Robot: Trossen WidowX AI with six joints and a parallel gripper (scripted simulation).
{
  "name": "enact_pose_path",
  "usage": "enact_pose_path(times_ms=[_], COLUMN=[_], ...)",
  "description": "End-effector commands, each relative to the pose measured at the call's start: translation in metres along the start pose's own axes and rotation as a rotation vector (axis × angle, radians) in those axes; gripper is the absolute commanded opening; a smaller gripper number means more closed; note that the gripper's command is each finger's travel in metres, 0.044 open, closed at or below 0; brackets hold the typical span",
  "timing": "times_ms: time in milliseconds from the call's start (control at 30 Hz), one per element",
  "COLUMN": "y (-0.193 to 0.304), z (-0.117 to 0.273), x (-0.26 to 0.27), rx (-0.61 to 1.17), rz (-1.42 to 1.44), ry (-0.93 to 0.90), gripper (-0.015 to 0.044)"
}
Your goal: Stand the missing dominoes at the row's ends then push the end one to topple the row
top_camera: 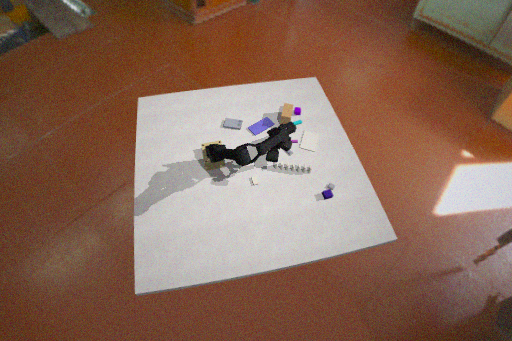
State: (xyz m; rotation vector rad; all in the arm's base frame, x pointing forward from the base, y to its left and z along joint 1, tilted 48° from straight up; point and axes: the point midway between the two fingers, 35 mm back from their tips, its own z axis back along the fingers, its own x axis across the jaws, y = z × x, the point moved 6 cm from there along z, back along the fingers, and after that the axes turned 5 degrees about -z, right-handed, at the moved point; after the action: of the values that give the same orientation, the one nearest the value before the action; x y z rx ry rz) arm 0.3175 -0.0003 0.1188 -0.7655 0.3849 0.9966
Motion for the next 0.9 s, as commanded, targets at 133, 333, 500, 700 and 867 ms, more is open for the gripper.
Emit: enact_pose_path(times_ms=[133,333,500,700,867], y=[0.003,0.006,0.006,0.006,0.006], z=[-0.042,-0.060,-0.060,-0.060,-0.060], x=[-0.006,-0.009,-0.009,-0.009,-0.009], rx=[-0.002,-0.005,-0.005,-0.005,-0.005], rz=[0.004,0.003,0.003,0.003,0.003], ry=[0.014,0.021,0.021,0.021,0.021], gripper=[0.0107,0.0107,0.0107,0.0133,0.0265])
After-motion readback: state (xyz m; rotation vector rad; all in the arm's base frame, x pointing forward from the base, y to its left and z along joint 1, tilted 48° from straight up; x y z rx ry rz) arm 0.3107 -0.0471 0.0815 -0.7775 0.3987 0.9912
